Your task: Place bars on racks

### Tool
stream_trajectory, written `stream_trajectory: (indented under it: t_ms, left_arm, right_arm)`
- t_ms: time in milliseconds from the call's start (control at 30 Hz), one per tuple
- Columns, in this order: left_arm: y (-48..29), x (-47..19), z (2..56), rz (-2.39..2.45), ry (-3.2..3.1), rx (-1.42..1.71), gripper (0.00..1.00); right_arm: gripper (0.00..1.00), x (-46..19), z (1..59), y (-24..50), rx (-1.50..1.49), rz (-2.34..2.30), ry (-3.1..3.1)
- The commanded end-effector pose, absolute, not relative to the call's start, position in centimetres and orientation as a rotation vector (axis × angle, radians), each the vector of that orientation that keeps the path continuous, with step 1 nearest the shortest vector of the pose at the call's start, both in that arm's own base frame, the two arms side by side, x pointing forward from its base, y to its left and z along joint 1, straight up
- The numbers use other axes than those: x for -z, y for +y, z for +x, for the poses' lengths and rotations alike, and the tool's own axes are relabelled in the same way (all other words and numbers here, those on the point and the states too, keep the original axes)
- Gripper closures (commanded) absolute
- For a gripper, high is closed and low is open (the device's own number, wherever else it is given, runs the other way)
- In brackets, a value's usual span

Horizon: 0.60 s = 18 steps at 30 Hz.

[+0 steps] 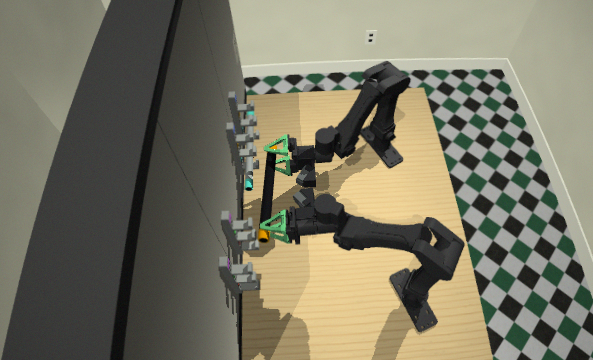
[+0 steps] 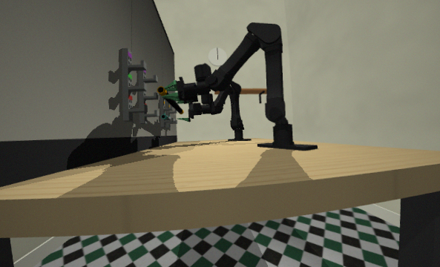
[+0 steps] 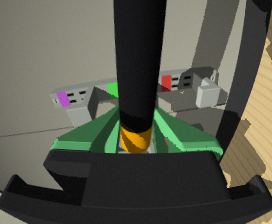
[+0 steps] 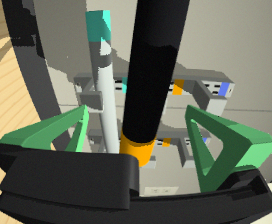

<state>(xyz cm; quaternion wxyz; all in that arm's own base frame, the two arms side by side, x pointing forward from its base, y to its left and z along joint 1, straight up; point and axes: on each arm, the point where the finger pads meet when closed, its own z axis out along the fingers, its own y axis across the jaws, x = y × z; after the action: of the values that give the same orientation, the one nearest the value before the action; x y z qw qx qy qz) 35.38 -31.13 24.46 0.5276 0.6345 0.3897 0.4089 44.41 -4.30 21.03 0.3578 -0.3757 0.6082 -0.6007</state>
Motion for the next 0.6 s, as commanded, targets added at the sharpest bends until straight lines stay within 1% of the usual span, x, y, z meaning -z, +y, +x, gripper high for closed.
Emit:
stream_trajectory:
  t_ms: [0, 567]
  left_arm:
    - [-31.19, -27.70, 35.33, 1.363, 0.941, -0.938, 1.00]
    - [-31.12, -28.12, 35.25, 1.363, 0.941, -0.938, 1.00]
  right_arm:
    - [0.00, -21.96, 45.31, -4.65, 1.554, -0.942, 1.554]
    - [0.00, -22.08, 45.58, -4.93, 1.554, -0.942, 1.554]
